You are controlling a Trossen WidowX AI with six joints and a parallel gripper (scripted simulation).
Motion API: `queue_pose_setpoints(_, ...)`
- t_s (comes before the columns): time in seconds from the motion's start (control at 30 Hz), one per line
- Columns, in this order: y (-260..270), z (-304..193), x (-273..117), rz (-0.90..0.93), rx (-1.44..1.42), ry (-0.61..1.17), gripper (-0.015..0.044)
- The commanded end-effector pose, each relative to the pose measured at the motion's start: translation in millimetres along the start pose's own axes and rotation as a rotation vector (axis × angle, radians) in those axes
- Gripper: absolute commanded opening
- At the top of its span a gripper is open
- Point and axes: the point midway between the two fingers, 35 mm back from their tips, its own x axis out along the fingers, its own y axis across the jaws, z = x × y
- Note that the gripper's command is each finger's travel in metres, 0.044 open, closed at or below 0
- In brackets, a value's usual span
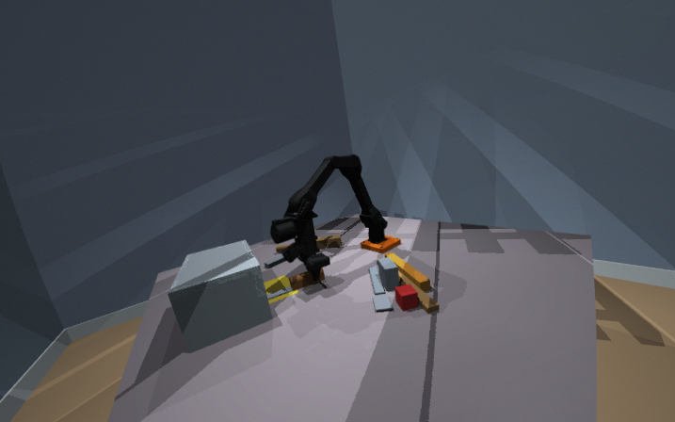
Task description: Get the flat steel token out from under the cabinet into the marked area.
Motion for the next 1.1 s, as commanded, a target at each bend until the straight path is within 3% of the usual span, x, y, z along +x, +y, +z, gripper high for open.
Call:
queue_pose_setpoints(0.0, -0.1, -5.7, 0.7, -0.001, 0.003, 0.002, 0.0)
queue_pose_setpoints(1.07, 1.0, -40.2, 1.1, -0.001, 0.003, 0.004, 0.0)
